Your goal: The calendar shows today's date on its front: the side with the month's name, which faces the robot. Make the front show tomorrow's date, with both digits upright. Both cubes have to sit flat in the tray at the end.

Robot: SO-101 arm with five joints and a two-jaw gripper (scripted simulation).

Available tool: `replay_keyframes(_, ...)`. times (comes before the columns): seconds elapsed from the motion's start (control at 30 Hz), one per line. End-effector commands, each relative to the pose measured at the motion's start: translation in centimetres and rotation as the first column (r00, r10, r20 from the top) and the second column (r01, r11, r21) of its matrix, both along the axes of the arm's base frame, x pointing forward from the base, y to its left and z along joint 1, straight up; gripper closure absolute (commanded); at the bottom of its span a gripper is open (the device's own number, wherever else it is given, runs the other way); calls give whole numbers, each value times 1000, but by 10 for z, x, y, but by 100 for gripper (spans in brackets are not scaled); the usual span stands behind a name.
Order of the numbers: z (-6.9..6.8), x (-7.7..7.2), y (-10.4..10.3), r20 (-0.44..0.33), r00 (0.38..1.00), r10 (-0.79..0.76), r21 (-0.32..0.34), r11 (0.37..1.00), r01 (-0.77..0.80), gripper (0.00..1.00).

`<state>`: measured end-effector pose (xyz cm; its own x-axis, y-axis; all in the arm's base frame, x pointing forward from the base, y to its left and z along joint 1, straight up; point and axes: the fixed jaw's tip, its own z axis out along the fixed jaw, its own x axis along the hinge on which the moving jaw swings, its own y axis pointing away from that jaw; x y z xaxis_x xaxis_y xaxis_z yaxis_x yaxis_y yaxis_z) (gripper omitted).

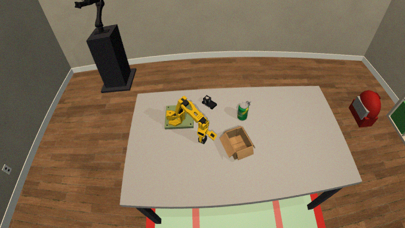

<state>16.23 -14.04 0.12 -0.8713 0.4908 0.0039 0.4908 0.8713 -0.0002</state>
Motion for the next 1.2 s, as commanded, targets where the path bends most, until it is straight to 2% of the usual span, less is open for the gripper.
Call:
replay_keyframes(0.0,6,-1,-1,-5,1000,1,7,1000,-1,100)
replay_keyframes(0.17,20,0,-2,-5,1000,1,7,1000,-1,100)
replay_keyframes(0.23,20,0,-2,-5,1000,1,7,1000,-1,100)
replay_keyframes(0.43,37,-1,-2,-5,1000,1,7,1000,-1,100)
replay_keyframes(0.57,44,-1,-1,-5,1000,1,7,1000,-1,100)
replay_keyframes(1.17,46,-1,-1,-5,1000,14,7,1000,-14,100)
